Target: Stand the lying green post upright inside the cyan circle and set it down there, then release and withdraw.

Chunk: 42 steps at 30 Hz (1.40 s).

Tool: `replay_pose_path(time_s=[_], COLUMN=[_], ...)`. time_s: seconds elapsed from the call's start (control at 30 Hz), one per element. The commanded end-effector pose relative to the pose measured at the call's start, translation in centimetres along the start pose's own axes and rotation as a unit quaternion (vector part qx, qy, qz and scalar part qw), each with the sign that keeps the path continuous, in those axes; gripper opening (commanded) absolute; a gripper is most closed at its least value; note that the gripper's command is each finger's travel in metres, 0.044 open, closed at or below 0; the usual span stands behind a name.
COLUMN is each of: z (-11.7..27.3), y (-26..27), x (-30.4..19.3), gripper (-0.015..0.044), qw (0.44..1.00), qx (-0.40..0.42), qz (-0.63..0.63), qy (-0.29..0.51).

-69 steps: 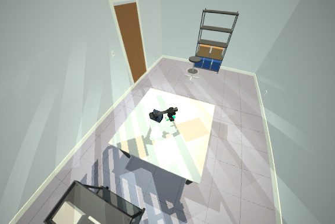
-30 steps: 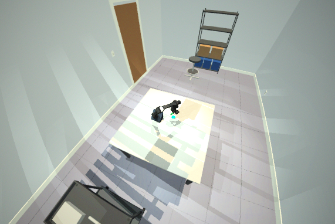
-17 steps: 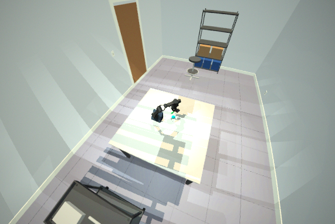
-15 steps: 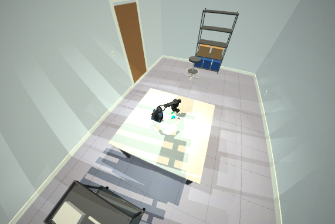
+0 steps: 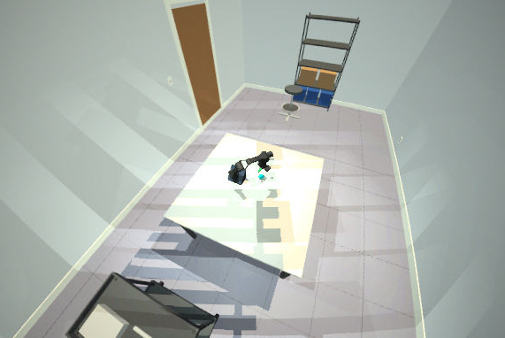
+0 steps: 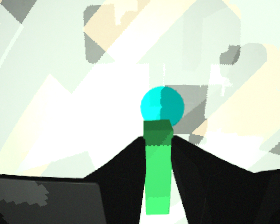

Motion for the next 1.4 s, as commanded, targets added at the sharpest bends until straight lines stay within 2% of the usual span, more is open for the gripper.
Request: replay_pose_path(time_s=[0.0,1.37], z=[-0.2,-2.1], y=[0.1,0.0], x=[-0.1,-0.4], gripper=[0.0022,0.0022], qw=[1.000,0.985], qx=[0.012,0.096], qz=[0.001,-0.008], qy=[-0.012,-0.140])
Point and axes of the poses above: the point midway between the two fingers, 35 mm back from their tips, its own z axis back along the fingers, its own y axis across the jaws, x = y × z, the point moved 2 cm from there along z, back along the fingers, and after that the axes turned 4 degrees about -z, right-handed, at the moved point
